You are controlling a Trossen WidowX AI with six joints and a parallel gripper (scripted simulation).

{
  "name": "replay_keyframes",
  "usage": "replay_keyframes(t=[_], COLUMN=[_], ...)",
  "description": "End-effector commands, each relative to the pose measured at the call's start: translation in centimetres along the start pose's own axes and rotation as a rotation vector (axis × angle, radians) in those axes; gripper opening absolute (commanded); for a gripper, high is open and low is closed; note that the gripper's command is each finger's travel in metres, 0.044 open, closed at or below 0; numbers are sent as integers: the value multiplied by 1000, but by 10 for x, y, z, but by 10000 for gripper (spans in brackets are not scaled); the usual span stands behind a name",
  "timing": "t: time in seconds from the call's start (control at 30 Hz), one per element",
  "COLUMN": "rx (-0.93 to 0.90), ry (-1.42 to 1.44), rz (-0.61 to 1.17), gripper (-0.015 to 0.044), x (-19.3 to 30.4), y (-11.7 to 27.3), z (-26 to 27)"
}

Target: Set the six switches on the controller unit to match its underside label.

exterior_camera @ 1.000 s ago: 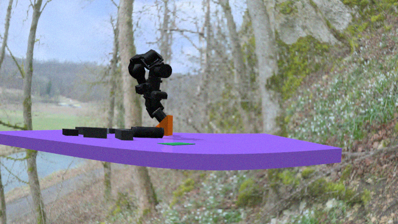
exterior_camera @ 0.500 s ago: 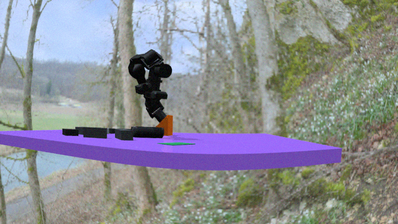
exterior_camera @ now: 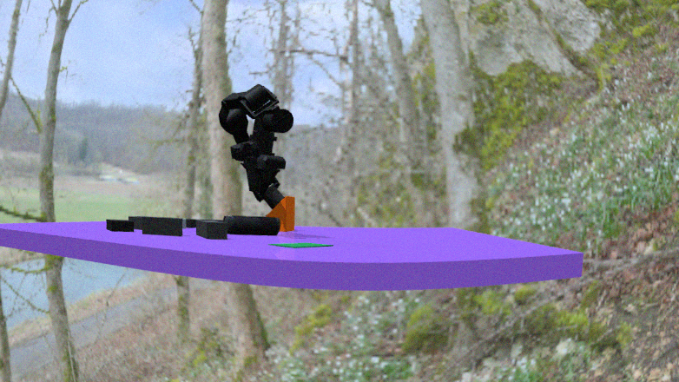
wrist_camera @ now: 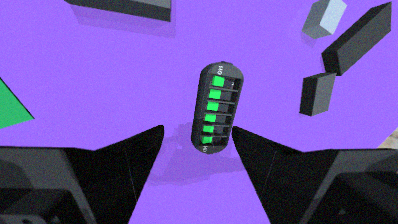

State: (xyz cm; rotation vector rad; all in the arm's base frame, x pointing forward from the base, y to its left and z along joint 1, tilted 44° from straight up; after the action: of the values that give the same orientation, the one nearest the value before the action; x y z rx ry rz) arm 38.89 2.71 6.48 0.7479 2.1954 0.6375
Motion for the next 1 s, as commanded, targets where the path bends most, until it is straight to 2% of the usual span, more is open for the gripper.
replay_keyframes(t=[0.0,0.07,0.13,0.27,0.63,0.97], rx=[1,1,-32,-192,-200,-200], ry=[1,1,0,5,5,5], rz=[0,0,-8,-42,-44,-44], gripper=[440,440,387,282,0,0], x=[0,0,0,6,6,6], y=[0,0,13,71,73,73], z=[0,0,-5,-33,-35,-35])
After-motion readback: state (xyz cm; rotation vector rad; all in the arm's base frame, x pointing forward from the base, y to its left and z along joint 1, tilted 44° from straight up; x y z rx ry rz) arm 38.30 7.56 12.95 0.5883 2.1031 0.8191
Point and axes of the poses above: the point midway between the two fingers, 35 mm back from their tips, its own y axis back along the fingers, its own z axis across the jaws, x = y × z, the point moved 7 cm from there along y, back along the fingers, and after that the axes turned 5 degrees about y, right-handed, at the moved point
